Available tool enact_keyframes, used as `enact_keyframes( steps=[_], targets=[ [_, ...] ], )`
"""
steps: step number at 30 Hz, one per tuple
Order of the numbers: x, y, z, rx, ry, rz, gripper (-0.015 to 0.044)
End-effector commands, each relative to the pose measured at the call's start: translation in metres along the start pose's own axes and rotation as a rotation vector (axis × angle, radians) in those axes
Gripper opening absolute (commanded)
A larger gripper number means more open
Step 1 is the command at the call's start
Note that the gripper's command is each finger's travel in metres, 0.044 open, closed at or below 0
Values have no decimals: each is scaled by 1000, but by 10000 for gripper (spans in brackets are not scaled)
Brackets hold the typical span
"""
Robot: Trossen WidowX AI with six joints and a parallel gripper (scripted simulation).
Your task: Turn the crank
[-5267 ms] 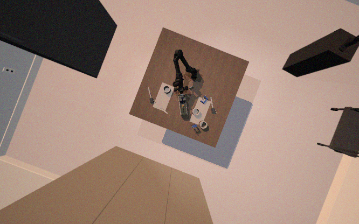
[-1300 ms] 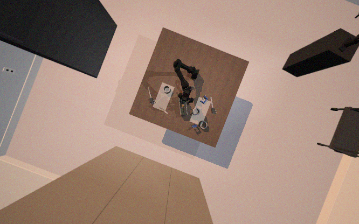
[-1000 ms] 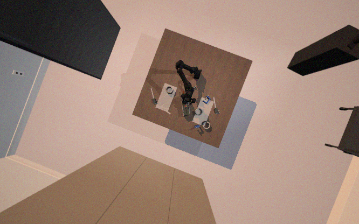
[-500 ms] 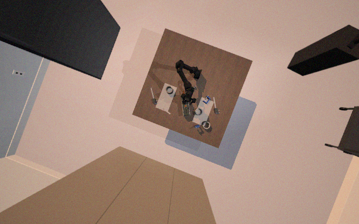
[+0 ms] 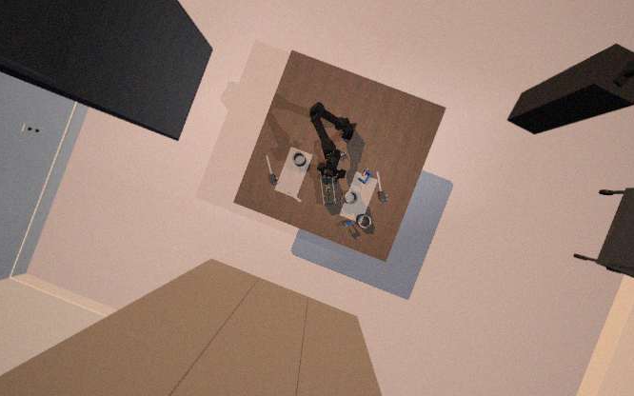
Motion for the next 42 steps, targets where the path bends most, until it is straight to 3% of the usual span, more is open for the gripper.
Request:
enact_keyframes(
  steps=[1, 22, 42],
  targets=[
    [-12, 8, -14, -54, -41, -7, 440],
    [-69, 81, -60, -386, -267, -69, 440],
    [-17, 125, -55, -384, -270, -66, 440]
  ],
)
Point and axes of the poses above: the point midway between the two fingers, 35 mm back from their tips, its own x axis out along the fingers, its own z axis across the jaws, y = z × x, the point moved 3 cm from there along -x, back along the fingers, and after that the axes turned 13 degrees about -x, right-handed, at the moved point
